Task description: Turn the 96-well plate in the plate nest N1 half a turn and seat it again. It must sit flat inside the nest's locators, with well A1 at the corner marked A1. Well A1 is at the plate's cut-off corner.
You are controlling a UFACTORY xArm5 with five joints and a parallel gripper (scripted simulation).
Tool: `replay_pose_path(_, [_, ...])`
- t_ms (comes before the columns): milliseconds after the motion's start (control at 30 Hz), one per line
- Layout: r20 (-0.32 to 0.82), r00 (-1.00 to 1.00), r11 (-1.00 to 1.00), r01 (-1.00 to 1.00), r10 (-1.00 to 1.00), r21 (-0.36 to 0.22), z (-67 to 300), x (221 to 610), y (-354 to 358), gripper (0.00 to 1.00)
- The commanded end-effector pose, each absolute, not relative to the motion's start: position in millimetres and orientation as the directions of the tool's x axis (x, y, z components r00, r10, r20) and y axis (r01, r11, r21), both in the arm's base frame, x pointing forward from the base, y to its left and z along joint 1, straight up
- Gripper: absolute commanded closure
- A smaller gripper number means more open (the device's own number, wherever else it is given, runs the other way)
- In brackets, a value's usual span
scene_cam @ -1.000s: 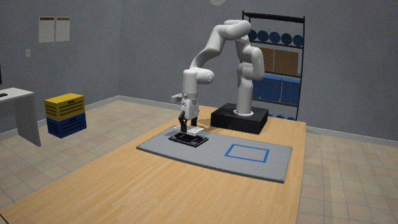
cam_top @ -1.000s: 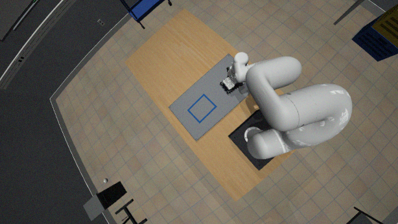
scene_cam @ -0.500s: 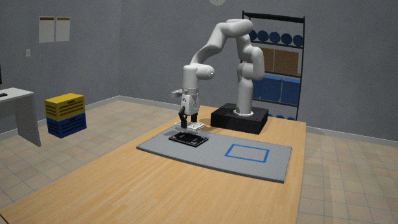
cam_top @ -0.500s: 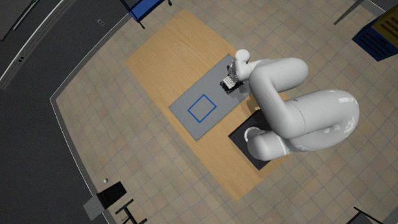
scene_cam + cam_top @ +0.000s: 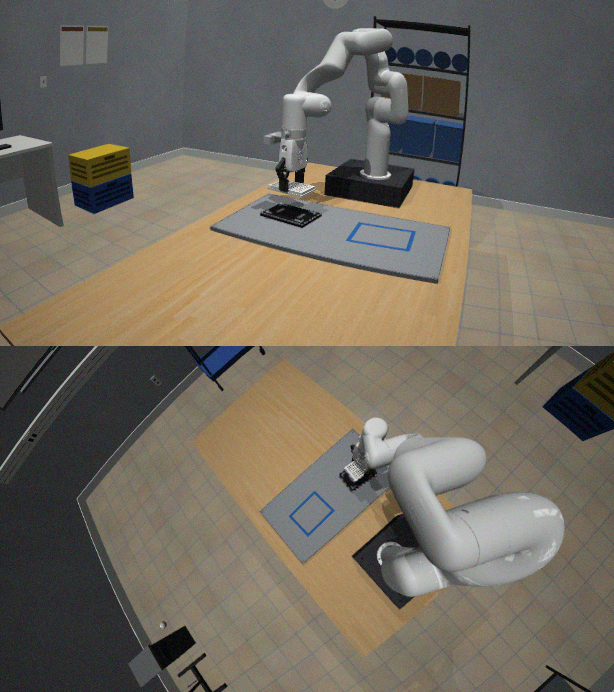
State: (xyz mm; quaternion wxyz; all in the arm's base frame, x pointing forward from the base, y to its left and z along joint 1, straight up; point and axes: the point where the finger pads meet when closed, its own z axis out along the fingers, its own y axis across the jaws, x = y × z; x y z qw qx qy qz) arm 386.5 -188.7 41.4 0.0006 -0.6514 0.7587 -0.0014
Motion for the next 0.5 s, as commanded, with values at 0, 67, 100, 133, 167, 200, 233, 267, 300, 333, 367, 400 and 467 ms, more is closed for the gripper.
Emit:
replay_pose_path(0, [0.002,-0.151,0.151,-0.988,-0.988,-0.005,43.3,387.3,-189.1,1.0])
replay_pose_path(67, [0.002,-0.151,0.151,-0.988,-0.988,-0.005,43.3,387.3,-189.1,1.0])
replay_pose_path(100, [0.002,-0.151,0.151,-0.988,-0.988,-0.005,43.4,387.3,-189.1,1.0])
replay_pose_path(133, [0.002,-0.151,0.151,-0.988,-0.988,-0.005,43.4,387.3,-189.1,1.0])
replay_pose_path(167, [0.002,-0.151,0.151,-0.988,-0.988,-0.005,43.4,387.3,-189.1,1.0])
replay_pose_path(200, [0.002,-0.151,0.151,-0.988,-0.988,-0.005,43.4,387.3,-189.1,1.0])
replay_pose_path(233, [0.002,-0.151,0.151,-0.988,-0.988,-0.005,43.4,387.3,-189.1,1.0])
replay_pose_path(267, [0.002,-0.151,0.151,-0.988,-0.988,-0.005,43.4,387.3,-189.1,1.0])
replay_pose_path(300, [0.002,-0.151,0.151,-0.988,-0.988,-0.005,43.4,387.3,-189.1,1.0])
replay_pose_path(333, [0.002,-0.118,0.118,-0.993,-0.993,-0.005,43.2,387.5,-185.8,1.0])
replay_pose_path(367, [0.002,-0.085,0.085,-0.996,-0.996,-0.005,43.1,387.8,-182.4,1.0])
replay_pose_path(400, [0.002,-0.052,0.052,-0.999,-0.999,-0.005,42.9,388.0,-179.1,1.0])
replay_pose_path(467, [0.002,0.015,-0.015,-1.0,-1.0,-0.005,42.7,388.4,-172.4,1.0])
